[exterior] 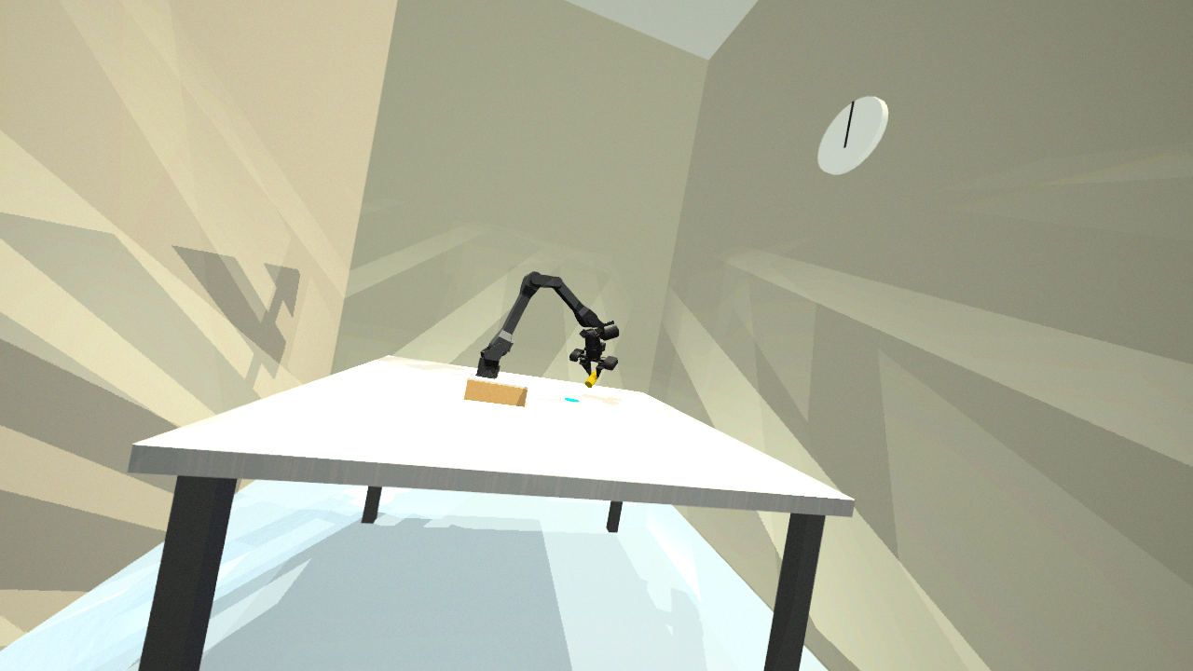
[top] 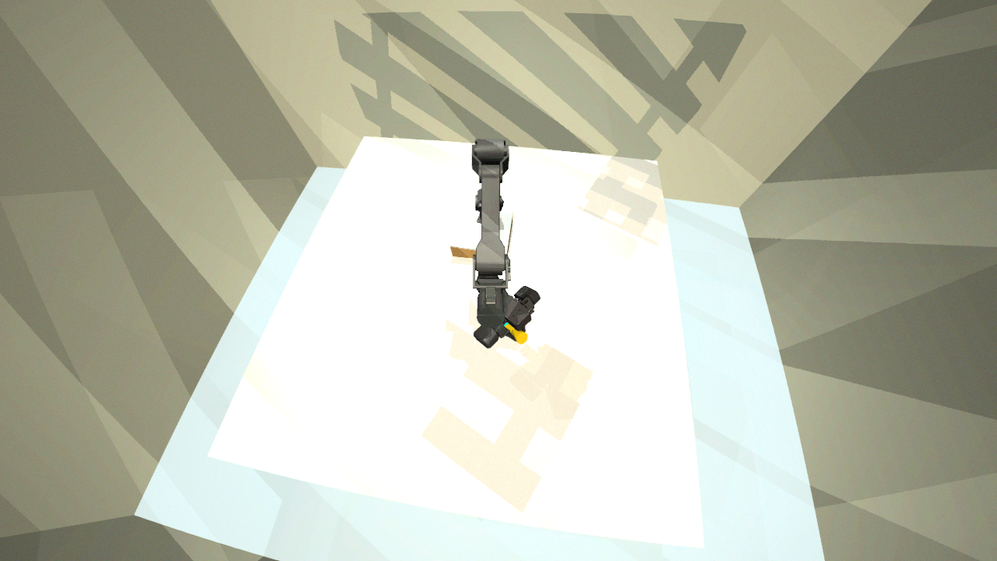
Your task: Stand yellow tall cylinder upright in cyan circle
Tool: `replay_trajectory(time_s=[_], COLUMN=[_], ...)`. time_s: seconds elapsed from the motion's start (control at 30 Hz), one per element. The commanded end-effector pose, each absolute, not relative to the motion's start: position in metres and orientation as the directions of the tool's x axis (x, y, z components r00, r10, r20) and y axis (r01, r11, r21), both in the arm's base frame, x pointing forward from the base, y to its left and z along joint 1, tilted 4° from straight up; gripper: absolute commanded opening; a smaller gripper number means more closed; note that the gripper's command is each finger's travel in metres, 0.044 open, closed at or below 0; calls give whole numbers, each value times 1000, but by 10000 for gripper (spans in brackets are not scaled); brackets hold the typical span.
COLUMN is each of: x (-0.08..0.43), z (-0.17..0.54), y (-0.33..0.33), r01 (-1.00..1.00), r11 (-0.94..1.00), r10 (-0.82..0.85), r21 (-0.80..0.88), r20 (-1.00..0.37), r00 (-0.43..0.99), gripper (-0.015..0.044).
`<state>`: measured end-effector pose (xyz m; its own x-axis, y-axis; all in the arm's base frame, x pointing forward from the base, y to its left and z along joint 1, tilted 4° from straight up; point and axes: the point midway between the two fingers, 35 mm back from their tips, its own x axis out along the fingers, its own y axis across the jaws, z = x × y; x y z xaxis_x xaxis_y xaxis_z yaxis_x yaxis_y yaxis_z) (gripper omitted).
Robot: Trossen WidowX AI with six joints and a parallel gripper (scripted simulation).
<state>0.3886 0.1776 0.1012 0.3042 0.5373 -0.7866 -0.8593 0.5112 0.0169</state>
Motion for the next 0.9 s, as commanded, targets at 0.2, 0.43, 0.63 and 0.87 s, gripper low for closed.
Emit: replay_trajectory(time_s=[0.2, 0.43, 0.63, 0.87], x=[395, 398, 400, 402], z=[100, 100, 99, 99], y=[177, 177, 176, 175], r01=[-850, -846, -843, -841], r11=[526, 532, 535, 537], r10=[587, 615, 638, 663], r21=[35, 43, 51, 59], r20=[-738, -707, -679, -646], r00=[333, 350, 364, 378], gripper=[105, 105, 105, 105])
